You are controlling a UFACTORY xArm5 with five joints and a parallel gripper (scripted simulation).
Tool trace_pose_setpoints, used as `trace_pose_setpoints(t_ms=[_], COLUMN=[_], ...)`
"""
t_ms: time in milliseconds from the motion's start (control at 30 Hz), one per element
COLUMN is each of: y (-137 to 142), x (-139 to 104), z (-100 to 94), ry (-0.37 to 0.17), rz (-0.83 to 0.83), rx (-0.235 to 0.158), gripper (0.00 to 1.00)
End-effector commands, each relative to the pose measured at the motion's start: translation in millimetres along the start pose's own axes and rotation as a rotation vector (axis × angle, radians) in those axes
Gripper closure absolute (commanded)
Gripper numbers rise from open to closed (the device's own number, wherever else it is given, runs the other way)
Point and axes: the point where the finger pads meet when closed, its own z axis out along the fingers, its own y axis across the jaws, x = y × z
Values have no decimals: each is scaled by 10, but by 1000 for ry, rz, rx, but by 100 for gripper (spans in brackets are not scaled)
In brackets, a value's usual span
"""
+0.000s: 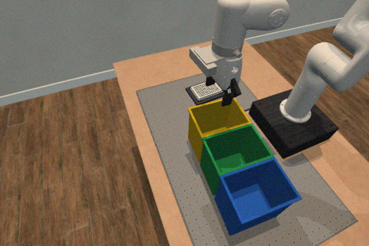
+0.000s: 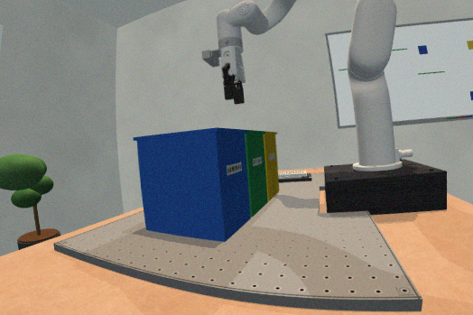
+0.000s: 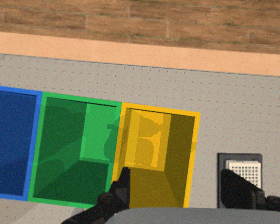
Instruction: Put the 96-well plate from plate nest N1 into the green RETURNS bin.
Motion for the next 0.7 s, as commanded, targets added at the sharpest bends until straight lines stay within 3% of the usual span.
trace_pose_setpoints(t_ms=[0, 667], y=[223, 1016], x=[-101, -509], z=[22, 161], ry=[4, 0], rz=[-1, -1], rx=[-2, -3], gripper=[0, 0])
